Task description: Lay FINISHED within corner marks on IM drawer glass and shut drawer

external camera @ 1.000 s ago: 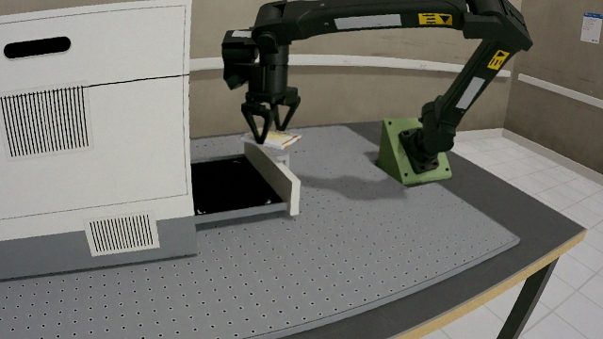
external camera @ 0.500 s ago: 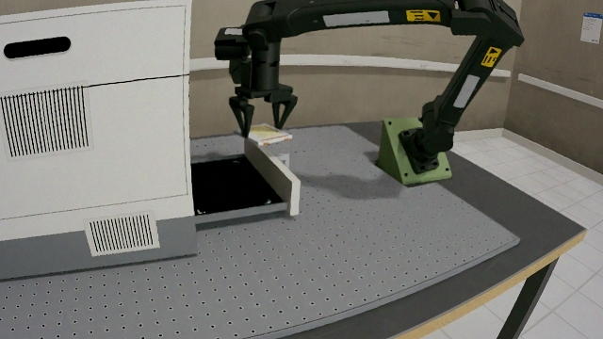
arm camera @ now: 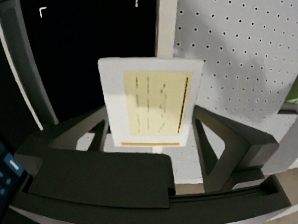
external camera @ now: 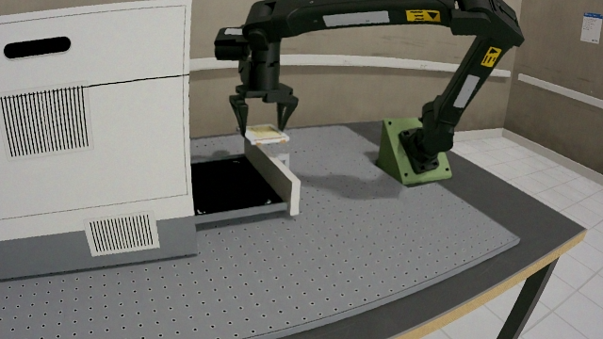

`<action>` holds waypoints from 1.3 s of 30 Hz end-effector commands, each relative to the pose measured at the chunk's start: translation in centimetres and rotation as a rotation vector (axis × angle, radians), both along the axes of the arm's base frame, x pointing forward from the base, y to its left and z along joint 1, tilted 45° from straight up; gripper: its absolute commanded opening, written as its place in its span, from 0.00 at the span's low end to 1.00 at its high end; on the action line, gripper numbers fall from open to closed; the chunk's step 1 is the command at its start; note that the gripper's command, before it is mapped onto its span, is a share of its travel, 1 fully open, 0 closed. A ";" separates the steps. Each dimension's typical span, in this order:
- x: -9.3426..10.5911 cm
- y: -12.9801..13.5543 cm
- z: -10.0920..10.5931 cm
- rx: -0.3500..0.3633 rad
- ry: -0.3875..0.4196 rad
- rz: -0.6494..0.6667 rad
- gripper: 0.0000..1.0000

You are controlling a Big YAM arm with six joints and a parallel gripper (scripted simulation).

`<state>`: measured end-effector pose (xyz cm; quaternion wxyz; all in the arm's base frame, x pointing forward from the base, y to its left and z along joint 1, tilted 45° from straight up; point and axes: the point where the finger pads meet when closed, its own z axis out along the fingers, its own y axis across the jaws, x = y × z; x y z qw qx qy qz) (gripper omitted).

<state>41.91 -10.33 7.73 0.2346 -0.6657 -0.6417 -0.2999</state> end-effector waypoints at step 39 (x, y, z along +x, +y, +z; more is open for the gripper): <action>5.4 0.9 -0.4 -0.016 -0.015 -0.010 0.78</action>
